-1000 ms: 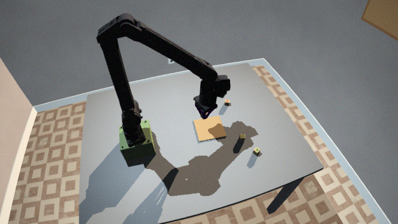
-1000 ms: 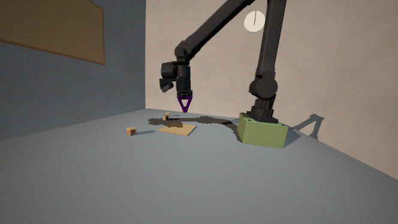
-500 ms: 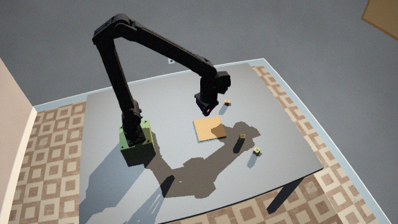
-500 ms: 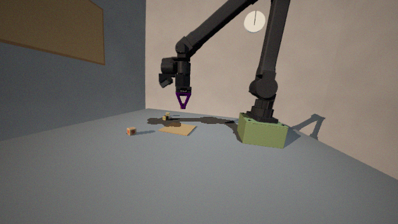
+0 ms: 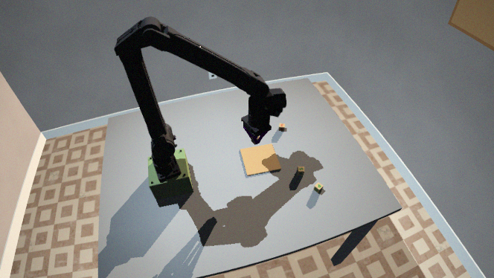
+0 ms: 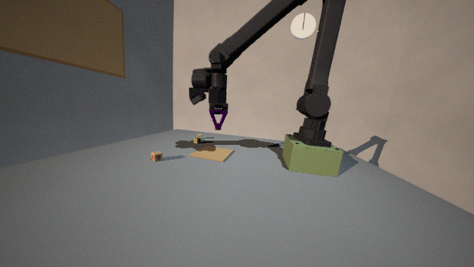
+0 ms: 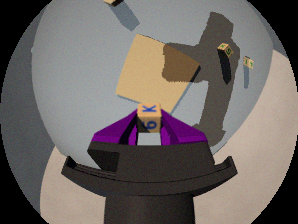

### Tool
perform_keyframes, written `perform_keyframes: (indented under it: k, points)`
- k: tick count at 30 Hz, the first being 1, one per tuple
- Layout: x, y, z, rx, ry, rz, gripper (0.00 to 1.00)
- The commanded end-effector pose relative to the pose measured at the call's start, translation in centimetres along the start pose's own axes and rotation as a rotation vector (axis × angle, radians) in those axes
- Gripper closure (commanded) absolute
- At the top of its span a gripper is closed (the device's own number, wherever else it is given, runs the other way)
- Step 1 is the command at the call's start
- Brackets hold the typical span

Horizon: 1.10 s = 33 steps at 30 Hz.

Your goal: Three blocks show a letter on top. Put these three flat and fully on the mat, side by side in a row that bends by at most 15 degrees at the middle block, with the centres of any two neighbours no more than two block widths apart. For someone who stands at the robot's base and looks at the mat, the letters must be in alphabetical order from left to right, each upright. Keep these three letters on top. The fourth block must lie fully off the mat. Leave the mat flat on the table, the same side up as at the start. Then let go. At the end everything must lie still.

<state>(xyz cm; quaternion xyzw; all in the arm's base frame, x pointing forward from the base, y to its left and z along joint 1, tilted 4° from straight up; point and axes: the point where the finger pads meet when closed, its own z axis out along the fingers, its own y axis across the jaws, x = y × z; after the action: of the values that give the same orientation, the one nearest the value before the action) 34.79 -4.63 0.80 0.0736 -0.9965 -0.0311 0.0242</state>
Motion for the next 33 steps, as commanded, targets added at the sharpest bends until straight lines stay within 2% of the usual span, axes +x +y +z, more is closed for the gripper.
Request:
perform_keyframes:
  k: [1, 3, 4, 8, 10, 11, 13, 14, 18, 19, 25, 29, 33]
  points:
    - [-3.2, -0.9, -2.4, 0.024, -0.088, -0.014, 0.80]
    - [-3.1, -1.3, -2.3, 0.024, -0.085, -0.005, 0.80]
    - [-2.8, -1.8, -1.6, 0.018, -0.065, 0.008, 0.80]
    - [-1.3, -8.4, -1.2, 0.021, -0.062, 0.190, 0.80]
    - [-0.6, -10.9, -1.2, 0.020, -0.062, 0.243, 0.80]
    - [-0.6, -11.3, -1.3, 0.017, -0.063, 0.243, 0.80]
    - [0.5, -14.2, -1.2, 0.018, -0.062, 0.314, 0.80]
    - [0.8, -14.7, -1.1, 0.017, -0.062, 0.327, 0.80]
    - [0.2, -14.0, -1.1, 0.016, -0.062, 0.306, 0.80]
    - [-0.1, -14.1, -2.5, 0.032, -0.094, 0.304, 0.80]
    - [0.5, -14.9, -2.5, 0.034, -0.094, 0.331, 0.80]
    - [0.4, -14.4, -1.6, 0.025, -0.075, 0.319, 0.80]
    - [-0.1, -14.5, -0.5, 0.028, -0.082, 0.317, 0.80]
